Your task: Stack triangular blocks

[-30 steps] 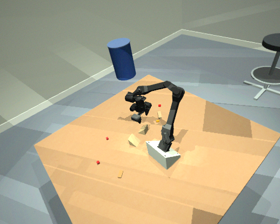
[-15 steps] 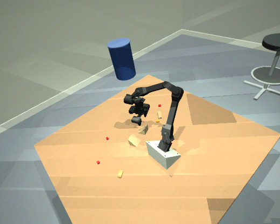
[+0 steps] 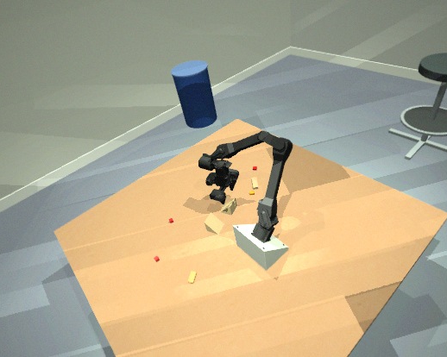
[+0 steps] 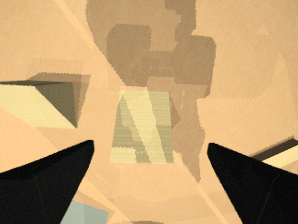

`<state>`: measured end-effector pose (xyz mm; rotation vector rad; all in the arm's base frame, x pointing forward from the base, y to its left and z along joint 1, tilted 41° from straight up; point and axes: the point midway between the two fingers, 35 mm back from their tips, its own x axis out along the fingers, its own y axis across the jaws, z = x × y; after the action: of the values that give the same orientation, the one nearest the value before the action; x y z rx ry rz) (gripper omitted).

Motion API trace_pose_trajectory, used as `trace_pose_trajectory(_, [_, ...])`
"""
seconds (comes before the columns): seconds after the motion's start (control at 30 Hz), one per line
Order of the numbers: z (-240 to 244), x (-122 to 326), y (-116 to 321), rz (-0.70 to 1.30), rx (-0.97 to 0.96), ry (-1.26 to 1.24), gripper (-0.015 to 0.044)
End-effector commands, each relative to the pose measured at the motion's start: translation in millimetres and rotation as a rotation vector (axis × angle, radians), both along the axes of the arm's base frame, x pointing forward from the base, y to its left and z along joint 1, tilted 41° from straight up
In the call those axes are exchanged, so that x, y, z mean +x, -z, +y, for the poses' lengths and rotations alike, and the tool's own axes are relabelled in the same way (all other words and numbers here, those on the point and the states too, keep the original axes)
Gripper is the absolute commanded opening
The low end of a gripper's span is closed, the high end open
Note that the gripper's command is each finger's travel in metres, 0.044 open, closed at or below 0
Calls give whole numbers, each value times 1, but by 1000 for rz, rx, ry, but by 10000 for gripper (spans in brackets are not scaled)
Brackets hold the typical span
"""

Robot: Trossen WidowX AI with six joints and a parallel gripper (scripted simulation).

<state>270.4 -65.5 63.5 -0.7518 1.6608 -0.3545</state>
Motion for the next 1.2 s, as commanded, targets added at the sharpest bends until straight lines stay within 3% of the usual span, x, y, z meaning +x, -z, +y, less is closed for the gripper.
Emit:
trace_pose_trajectory(0.0, [-4, -1, 7, 8, -3, -4, 440])
trace_pose_trajectory(1.17, [-38, -11, 52, 9, -7, -4, 440])
